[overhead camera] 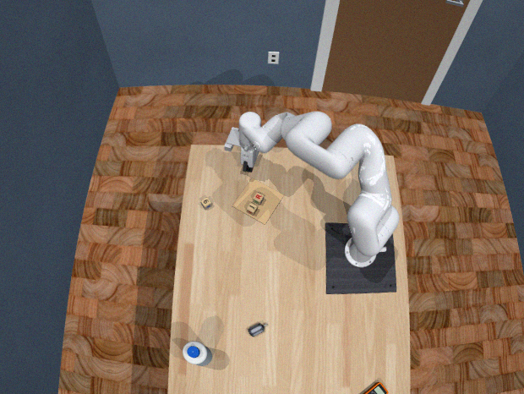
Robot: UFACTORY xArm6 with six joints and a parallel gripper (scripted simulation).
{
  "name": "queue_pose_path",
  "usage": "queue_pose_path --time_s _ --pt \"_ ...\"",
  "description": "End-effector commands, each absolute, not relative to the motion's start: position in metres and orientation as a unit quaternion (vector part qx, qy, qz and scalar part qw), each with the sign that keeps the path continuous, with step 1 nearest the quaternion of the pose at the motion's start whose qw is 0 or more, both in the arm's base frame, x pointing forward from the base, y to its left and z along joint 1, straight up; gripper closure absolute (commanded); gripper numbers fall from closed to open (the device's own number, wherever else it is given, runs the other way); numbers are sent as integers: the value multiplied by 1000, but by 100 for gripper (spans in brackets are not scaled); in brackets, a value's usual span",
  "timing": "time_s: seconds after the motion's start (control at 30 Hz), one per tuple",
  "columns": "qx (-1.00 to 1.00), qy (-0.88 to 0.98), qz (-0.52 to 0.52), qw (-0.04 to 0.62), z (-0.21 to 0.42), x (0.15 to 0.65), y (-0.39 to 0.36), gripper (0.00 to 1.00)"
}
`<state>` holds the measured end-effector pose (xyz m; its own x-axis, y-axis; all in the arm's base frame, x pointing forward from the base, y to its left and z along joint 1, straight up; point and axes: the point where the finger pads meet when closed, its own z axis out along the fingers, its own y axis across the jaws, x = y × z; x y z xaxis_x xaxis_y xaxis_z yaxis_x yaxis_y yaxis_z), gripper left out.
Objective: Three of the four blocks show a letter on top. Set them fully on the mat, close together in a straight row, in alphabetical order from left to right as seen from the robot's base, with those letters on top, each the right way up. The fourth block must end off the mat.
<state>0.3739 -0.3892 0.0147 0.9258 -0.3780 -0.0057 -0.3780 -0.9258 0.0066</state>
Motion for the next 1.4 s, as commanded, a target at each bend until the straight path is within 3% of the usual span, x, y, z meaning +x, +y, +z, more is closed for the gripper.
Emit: queue_pose_path --time_s 0.0,0.83,1.37 --pt "981 -193 -1 5 17 376 -391 72" --pt "981 -193 -1 5 28 376 -391 72" --pt "981 -193 -1 5 116 376 -390 72"
